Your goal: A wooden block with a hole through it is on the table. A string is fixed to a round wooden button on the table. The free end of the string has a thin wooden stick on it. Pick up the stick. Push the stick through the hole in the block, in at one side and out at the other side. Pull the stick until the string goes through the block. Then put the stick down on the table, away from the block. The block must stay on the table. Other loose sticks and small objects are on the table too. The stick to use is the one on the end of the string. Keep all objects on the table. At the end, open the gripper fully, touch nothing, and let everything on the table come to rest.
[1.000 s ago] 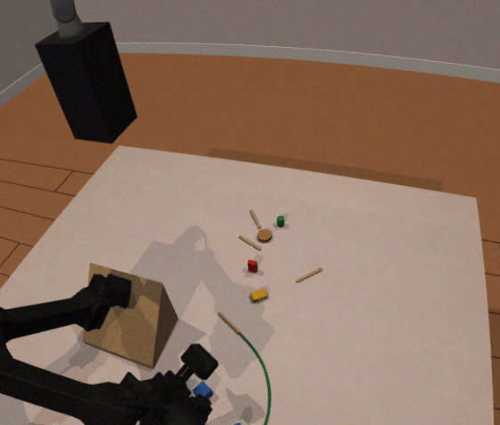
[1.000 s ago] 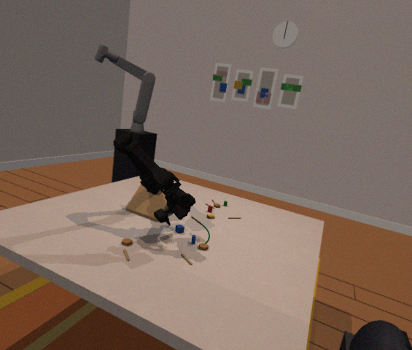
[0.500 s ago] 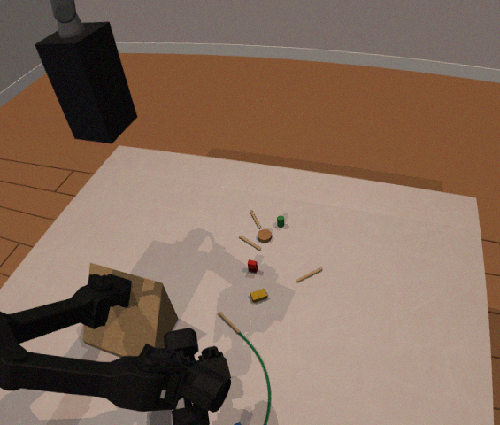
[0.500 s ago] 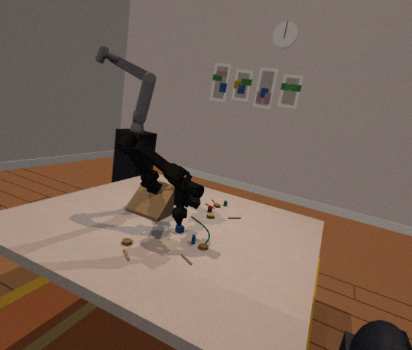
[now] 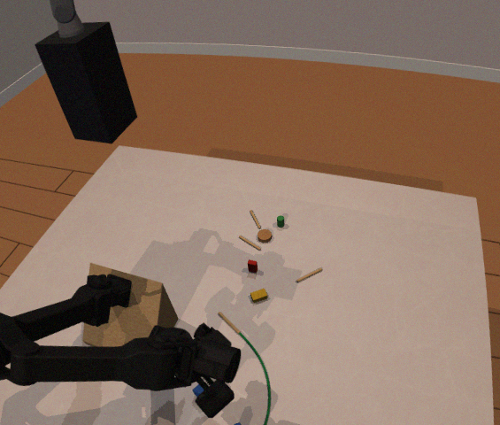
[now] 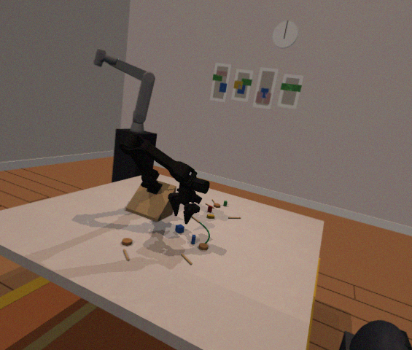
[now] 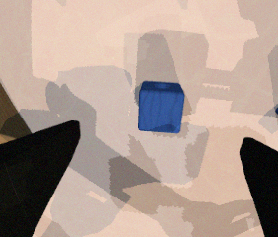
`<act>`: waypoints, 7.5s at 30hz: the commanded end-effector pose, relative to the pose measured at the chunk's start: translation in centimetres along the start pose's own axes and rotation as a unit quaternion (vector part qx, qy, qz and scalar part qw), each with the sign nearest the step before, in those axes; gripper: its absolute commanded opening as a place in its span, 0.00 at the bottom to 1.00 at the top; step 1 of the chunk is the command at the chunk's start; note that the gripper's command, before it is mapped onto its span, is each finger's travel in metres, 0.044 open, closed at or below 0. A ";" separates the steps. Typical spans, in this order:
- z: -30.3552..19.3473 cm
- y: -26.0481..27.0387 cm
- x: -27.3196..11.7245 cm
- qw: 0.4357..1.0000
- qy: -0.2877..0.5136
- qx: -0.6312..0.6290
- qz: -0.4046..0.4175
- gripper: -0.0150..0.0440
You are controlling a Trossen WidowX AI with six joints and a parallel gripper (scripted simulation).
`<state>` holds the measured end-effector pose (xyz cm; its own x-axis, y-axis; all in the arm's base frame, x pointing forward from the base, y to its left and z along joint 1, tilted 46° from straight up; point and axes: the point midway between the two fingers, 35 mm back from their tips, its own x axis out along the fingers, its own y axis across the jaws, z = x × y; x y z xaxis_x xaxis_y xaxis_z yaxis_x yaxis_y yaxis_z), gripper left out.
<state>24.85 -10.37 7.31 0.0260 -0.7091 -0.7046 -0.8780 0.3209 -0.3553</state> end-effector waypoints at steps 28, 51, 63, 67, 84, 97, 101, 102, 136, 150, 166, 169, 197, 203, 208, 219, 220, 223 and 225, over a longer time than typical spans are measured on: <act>0.1 0.0 0.0 1.000 0.003 -0.009 -0.001 0.65; 0.1 0.0 0.0 1.000 0.003 -0.010 -0.001 0.25; 0.1 0.0 0.0 1.000 0.003 -0.010 -0.001 0.48; 0.1 0.0 0.0 1.000 0.003 -0.010 -0.001 0.65; 0.1 0.0 0.0 1.000 0.003 -0.010 -0.001 0.25; 2.1 0.3 0.0 0.995 -0.002 -0.103 0.001 0.39; 7.7 1.7 -0.1 0.935 -0.009 -0.355 0.001 0.57; 9.1 2.2 -0.1 0.910 -0.009 -0.415 0.000 0.61; 15.6 6.5 0.1 0.713 0.001 -0.702 0.001 0.47; 15.6 6.5 0.2 0.713 0.001 -0.702 0.001 0.46; 15.7 6.4 2.7 0.712 0.000 -0.702 0.000 0.46; 15.7 6.4 3.2 0.712 0.000 -0.702 0.000 0.46; 15.5 6.5 6.1 0.713 0.002 -0.702 0.001 0.46; 15.6 6.4 6.0 0.716 0.000 -0.698 0.000 0.25; 15.6 6.4 6.0 0.716 0.000 -0.698 0.000 0.25; 15.7 6.3 4.9 0.716 -0.001 -0.698 -0.001 0.25; 15.7 6.3 4.8 0.716 -0.001 -0.698 -0.001 0.25; 15.7 6.3 4.4 0.716 -0.001 -0.698 -0.001 0.25; 15.7 6.3 4.2 0.716 -0.001 -0.698 -0.001 0.25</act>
<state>26.71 -1.89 -8.02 0.0217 -0.7119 -0.7019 -0.4878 -0.6204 0.6141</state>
